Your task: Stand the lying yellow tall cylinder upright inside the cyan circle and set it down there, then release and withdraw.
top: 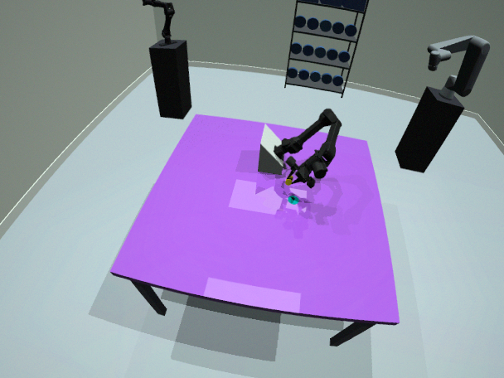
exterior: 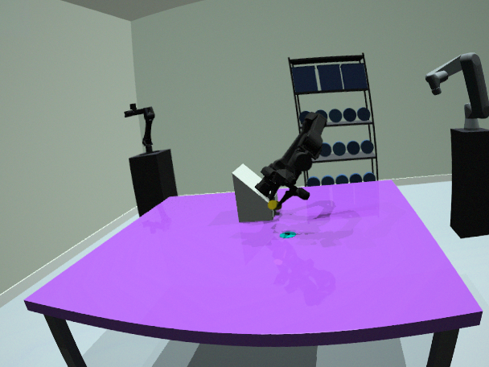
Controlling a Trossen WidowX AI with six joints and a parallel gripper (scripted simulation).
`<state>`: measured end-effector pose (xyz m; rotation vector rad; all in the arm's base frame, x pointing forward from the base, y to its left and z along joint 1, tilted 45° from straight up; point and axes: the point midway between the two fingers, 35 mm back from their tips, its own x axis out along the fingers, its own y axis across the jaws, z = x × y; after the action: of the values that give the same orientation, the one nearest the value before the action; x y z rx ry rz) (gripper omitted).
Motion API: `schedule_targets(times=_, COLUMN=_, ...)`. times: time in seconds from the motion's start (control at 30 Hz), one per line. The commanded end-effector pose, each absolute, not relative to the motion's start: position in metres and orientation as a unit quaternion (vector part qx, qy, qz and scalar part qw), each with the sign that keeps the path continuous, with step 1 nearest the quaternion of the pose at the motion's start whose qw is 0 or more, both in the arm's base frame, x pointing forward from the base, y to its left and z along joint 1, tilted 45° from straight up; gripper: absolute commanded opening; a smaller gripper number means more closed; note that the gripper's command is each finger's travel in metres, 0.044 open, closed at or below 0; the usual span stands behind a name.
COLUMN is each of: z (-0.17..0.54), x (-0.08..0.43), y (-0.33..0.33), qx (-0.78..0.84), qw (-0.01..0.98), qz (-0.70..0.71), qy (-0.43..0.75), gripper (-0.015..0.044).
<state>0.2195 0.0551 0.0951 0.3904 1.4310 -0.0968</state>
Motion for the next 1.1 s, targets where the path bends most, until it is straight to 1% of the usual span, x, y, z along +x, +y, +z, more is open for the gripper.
schedule_targets(times=0.0, z=0.0932, x=0.2185, y=0.0537, qx=0.173, qw=0.744, qz=-0.056, qy=0.642, gripper=0.0105)
schedule_targets(times=1.07, z=0.0924, x=0.2211, y=0.0537, qx=0.154, qw=0.8, qz=-0.103, qy=0.571, gripper=0.0105)
